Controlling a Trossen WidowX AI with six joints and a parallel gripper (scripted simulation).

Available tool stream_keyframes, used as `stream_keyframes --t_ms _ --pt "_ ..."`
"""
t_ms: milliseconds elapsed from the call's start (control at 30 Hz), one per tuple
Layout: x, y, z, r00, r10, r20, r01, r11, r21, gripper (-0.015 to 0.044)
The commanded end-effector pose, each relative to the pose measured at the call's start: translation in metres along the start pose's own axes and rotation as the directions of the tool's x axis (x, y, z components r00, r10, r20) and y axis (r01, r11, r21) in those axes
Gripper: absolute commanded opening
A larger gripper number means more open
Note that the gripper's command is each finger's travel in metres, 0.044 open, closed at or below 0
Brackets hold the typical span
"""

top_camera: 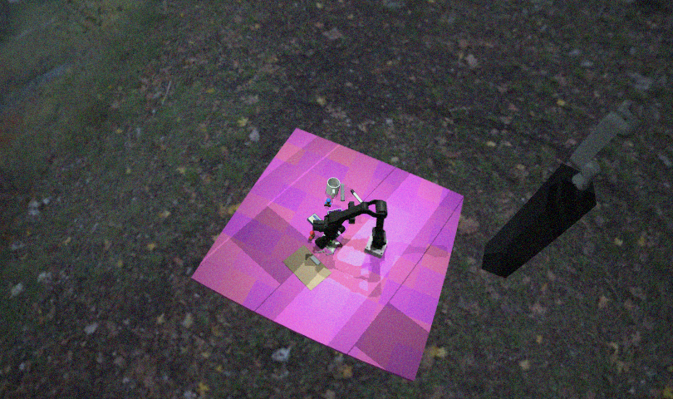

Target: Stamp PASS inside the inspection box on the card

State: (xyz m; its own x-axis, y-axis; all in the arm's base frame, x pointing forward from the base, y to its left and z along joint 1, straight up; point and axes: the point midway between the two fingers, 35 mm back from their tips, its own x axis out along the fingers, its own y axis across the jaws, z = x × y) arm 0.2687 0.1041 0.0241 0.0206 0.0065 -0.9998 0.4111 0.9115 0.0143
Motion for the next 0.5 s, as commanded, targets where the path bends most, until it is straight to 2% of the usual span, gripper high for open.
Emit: stream_keyframes --t_ms 0,467 --pt "-0.0029 0.0006 0.0000 1.000 0.003 0.000 -0.003 1.000 0.006 0.0000" --pt "-0.0080 0.0005 0.0000 1.000 0.003 0.000 -0.003 1.000 0.006 0.0000"
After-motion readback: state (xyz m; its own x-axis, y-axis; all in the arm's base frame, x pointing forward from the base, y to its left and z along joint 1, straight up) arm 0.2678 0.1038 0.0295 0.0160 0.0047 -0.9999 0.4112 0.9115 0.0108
